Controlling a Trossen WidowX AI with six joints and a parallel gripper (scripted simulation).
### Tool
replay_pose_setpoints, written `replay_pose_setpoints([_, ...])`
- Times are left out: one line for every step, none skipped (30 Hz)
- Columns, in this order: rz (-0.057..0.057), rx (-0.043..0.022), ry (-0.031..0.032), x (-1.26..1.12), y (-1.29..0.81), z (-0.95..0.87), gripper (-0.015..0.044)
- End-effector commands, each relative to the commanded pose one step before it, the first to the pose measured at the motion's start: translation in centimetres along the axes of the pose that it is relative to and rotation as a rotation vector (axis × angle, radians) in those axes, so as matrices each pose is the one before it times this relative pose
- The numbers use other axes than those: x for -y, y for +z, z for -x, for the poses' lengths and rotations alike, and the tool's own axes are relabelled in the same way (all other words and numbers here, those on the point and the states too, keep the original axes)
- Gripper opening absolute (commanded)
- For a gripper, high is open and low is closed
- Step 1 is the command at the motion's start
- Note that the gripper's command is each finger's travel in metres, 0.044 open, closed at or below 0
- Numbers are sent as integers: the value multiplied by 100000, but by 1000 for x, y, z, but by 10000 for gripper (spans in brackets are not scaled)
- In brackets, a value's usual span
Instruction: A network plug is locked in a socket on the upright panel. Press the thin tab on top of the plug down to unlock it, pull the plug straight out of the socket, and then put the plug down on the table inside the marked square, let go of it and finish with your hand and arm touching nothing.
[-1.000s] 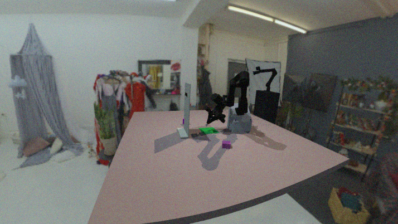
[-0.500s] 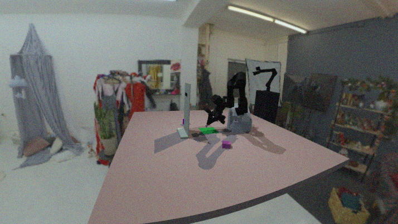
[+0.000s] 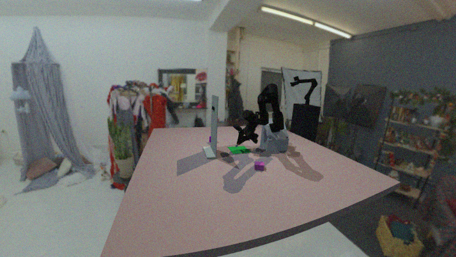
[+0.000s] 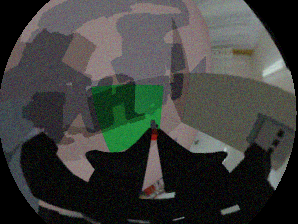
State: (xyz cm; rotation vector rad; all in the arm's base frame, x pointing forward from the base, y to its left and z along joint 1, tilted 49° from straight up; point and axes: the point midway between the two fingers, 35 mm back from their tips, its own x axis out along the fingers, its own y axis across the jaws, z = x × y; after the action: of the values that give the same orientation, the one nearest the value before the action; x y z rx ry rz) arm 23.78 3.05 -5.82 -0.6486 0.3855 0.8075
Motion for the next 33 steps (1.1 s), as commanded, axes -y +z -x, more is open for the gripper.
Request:
replay_pose_setpoints([-1271, -623, 600, -451, -95, -135, 0])
replay_pose_setpoints([-11, 22, -15, -34, 10, -35, 0])
replay_pose_setpoints([-11, 22, -16, -34, 11, -35, 0])
replay_pose_setpoints([-12, 23, -16, -35, 11, -35, 0])
replay_pose_setpoints([-12, 24, -16, -35, 11, -34, 0])
replay_pose_setpoints([-12, 25, -17, -35, 11, -34, 0])
replay_pose_setpoints([-13, 26, -17, -35, 12, -34, 0])
replay_pose_setpoints([-13, 26, -18, -35, 12, -33, 0])
replay_pose_setpoints([-13, 27, -18, -35, 12, -33, 0])
replay_pose_setpoints([-14, 28, -18, -35, 13, -33, 0])
replay_pose_setpoints([-14, 29, -19, -35, 13, -32, 0])
replay_pose_setpoints([-14, 30, -19, -35, 13, -32, 0])
replay_pose_setpoints([-15, 30, -20, -35, 13, -31, 0])
replay_pose_setpoints([-15, 31, -20, -35, 14, -31, 0])
replay_pose_setpoints([-15, 32, -20, -35, 14, -31, 0])
replay_pose_setpoints([-16, 33, -21, -35, 14, -30, 0])
replay_pose_setpoints([-16, 34, -21, -35, 15, -30, 0])
replay_pose_setpoints([-17, 34, -21, -35, 15, -30, 0])
replay_pose_setpoints([-17, 35, -22, -35, 15, -29, 0])
replay_pose_setpoints([-17, 36, -22, -35, 15, -29, 0])
replay_pose_setpoints([-18, 37, -23, -35, 16, -29, 0])
replay_pose_setpoints([-18, 38, -23, -35, 16, -28, 0])
replay_pose_setpoints([-18, 38, -23, -35, 16, -28, 0])
replay_pose_setpoints([-19, 39, -24, -35, 17, -27, 0])
replay_pose_setpoints([-19, 40, -24, -35, 17, -27, 0])
replay_pose_setpoints([-19, 41, -24, -35, 17, -27, 0])
replay_pose_setpoints([-20, 42, -25, -36, 17, -26, 0])
replay_pose_setpoints([-20, 43, -25, -36, 18, -26, 0])
replay_pose_setpoints([-21, 43, -25, -36, 18, -26, 0])
replay_pose_setpoints([0, 0, 0, 10, 5, -8, 0])
replay_pose_setpoints([0, 0, 2, 22, 14, -25, 0])
replay_pose_setpoints([-1, 0, 3, 22, 21, -36, 0])
replay_pose_setpoints([-1, 0, 3, 16, 23, -39, 0])
